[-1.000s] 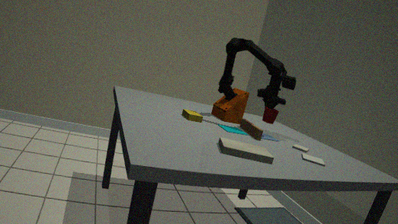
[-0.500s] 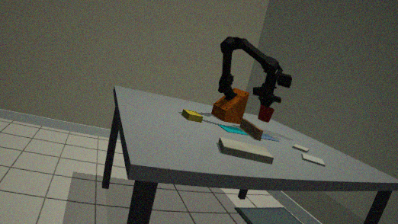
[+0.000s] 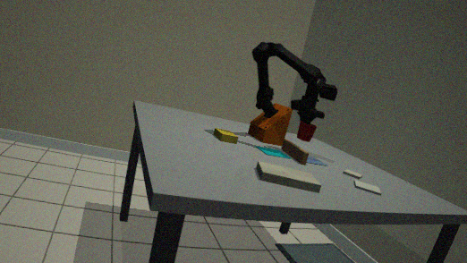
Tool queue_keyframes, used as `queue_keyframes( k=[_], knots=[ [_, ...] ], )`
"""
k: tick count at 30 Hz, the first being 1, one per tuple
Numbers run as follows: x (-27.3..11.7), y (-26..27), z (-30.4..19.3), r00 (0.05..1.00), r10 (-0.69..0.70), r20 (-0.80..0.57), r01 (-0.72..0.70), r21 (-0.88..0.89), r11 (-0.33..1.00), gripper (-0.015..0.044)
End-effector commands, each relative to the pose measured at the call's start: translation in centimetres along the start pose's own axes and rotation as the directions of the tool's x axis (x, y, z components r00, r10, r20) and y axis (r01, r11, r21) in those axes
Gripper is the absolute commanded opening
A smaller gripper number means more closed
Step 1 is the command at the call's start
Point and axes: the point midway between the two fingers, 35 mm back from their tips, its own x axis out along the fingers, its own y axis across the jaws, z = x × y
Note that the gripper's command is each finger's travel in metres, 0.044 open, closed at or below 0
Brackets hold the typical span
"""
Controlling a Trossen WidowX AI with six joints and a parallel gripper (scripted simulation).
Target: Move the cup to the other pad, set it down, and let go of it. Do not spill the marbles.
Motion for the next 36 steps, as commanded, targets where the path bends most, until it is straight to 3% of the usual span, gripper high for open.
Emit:
queue_keyframes(
  k=[1,36],
  knots=[
    [0.2,-0.3,0.9,1.0,-0.006,0.007,0.006,-0.009,1.0,0.0],
    [-0.1,-1.2,8.1,1.0,-0.007,0.01,0.007,-0.01,1.0,0.0]
  ],
)
